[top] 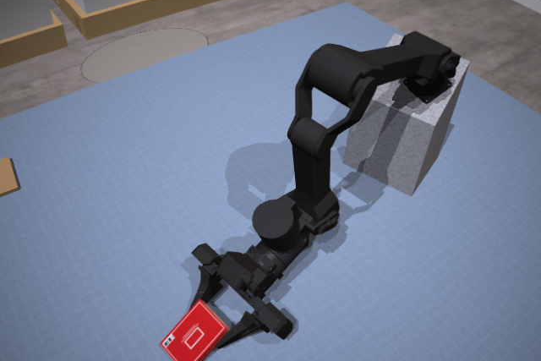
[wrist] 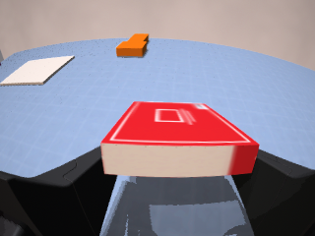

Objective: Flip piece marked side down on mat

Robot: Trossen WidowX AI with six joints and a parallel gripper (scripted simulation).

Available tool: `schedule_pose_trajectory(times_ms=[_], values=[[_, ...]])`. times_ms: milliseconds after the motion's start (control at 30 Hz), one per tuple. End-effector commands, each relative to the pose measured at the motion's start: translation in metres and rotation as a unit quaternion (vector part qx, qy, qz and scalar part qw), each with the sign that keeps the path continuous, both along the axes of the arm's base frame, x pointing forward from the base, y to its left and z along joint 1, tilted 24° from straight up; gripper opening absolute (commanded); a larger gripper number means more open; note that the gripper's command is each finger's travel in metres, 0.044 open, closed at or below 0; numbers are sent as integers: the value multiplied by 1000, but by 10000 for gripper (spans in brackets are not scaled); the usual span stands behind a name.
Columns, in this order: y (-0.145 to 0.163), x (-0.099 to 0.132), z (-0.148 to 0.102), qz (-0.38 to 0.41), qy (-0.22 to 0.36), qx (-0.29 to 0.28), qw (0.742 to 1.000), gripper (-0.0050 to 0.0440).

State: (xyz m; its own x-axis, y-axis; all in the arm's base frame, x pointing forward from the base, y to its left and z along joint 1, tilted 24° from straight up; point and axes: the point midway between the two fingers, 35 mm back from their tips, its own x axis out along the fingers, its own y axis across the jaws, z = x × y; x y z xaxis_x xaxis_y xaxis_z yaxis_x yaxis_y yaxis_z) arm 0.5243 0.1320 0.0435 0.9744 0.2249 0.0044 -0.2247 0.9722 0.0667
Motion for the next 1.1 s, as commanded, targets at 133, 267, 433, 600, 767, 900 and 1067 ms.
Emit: schedule_pose_trajectory(times_ms=[133,267,433,600,767,900,1067], values=[[1,1,-8,-5,9,3,1000,0],[1,4,-3,-4,3,2,1000,0],[2,4,-8,-15,8,7,1000,0],[3,4,-11,-22,12,10,1000,0],[3,4,-11,-22,12,10,1000,0],[5,7,-8,-28,8,13,999,0],[6,8,-13,-45,15,19,999,0]])
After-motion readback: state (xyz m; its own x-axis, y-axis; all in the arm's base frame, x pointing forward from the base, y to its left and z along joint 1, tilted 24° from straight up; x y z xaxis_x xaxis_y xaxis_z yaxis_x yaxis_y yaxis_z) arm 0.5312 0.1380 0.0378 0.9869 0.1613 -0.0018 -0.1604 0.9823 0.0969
